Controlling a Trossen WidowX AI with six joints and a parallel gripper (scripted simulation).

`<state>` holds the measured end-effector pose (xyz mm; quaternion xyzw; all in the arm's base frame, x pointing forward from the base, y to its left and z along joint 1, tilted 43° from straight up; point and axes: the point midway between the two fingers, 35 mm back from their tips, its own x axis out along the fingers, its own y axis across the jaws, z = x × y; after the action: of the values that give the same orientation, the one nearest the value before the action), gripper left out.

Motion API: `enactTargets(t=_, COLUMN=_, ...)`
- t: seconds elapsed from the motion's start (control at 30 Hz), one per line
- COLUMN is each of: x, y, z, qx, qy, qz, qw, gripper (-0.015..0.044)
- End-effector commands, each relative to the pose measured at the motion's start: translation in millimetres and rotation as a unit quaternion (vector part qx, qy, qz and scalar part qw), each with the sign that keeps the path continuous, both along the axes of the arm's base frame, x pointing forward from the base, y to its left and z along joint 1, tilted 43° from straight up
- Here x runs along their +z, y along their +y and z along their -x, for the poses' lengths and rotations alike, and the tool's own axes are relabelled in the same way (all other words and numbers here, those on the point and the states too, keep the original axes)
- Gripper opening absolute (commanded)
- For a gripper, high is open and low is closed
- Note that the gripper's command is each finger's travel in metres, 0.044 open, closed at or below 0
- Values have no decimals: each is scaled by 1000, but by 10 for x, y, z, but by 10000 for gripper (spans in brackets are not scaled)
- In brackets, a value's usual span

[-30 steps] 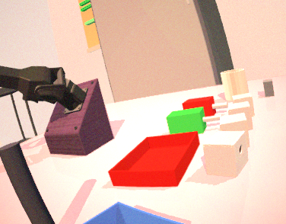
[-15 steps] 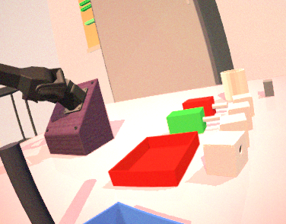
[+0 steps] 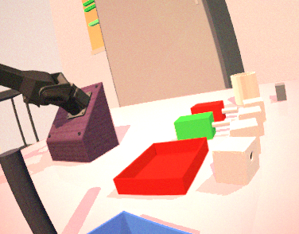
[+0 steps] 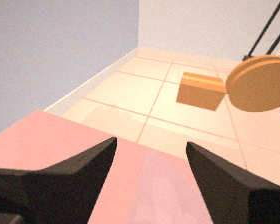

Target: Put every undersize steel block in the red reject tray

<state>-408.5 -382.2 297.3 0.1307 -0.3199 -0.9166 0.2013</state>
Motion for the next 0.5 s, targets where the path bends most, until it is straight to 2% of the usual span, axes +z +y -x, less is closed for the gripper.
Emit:
enactTargets(t=0.0, x=174, y=-177, z=-254, qx=36, qy=17, qz=7, qw=999, gripper=300)
enactTargets(t=0.27, x=502, y=-577, z=-784, qx=124, qy=59, qz=25, qw=990, gripper=300)
enactTargets(t=0.47, x=675, y=-905, z=-1488, qx=212, qy=86, qz=13, qw=973, gripper=300)
